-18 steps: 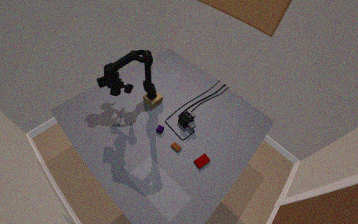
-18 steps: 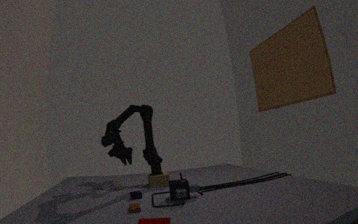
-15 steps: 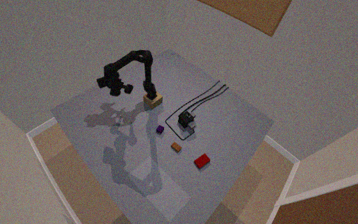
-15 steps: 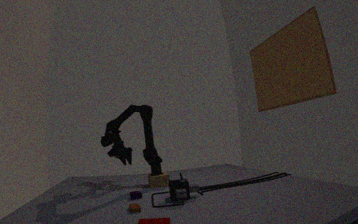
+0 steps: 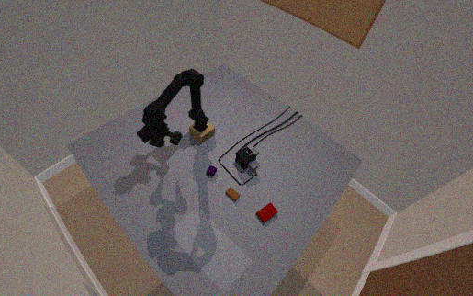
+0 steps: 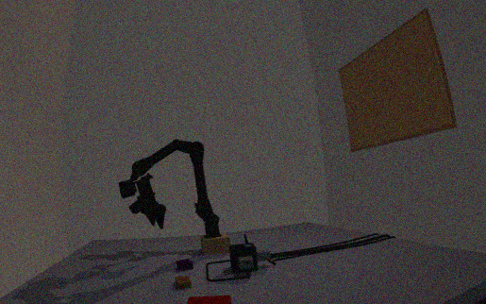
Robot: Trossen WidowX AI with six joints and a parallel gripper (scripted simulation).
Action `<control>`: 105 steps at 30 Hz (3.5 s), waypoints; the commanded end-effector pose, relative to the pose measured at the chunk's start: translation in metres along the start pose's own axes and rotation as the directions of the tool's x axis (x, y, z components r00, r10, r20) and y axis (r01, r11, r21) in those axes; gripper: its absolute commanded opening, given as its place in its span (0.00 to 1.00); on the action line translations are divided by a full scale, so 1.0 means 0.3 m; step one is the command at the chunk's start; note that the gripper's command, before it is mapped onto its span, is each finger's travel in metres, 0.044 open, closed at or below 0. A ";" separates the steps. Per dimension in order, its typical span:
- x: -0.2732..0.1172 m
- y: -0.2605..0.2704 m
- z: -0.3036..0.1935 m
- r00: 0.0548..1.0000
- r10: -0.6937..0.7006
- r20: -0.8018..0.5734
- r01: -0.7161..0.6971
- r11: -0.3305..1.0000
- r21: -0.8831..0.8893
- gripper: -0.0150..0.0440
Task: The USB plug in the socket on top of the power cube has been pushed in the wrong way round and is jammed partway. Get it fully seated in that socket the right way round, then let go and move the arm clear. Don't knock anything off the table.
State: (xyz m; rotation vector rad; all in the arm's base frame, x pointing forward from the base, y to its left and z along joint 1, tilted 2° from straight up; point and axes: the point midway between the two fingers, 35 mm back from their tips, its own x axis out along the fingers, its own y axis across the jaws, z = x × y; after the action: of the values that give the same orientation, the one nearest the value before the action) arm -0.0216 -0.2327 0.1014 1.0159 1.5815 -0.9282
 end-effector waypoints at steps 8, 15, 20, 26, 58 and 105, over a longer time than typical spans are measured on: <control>-0.080 0.415 0.147 0.991 -0.061 0.118 0.052 0.996 0.074 1.00; -0.103 0.682 0.120 0.979 -0.070 0.194 0.048 0.992 0.116 1.00; -0.105 0.842 0.072 0.966 -0.052 0.253 0.021 0.992 0.124 1.00; -0.105 1.097 -0.068 0.960 0.008 0.280 -0.079 0.967 0.242 1.00; -0.034 1.406 -0.475 0.964 0.096 0.247 -0.206 0.859 0.468 1.00; 0.035 1.414 -0.456 0.963 0.096 0.252 -0.207 0.860 0.466 0.25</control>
State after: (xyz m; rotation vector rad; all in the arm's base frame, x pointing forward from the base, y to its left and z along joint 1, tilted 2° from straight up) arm 0.3267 0.0446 0.0841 1.3135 1.0796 -1.3204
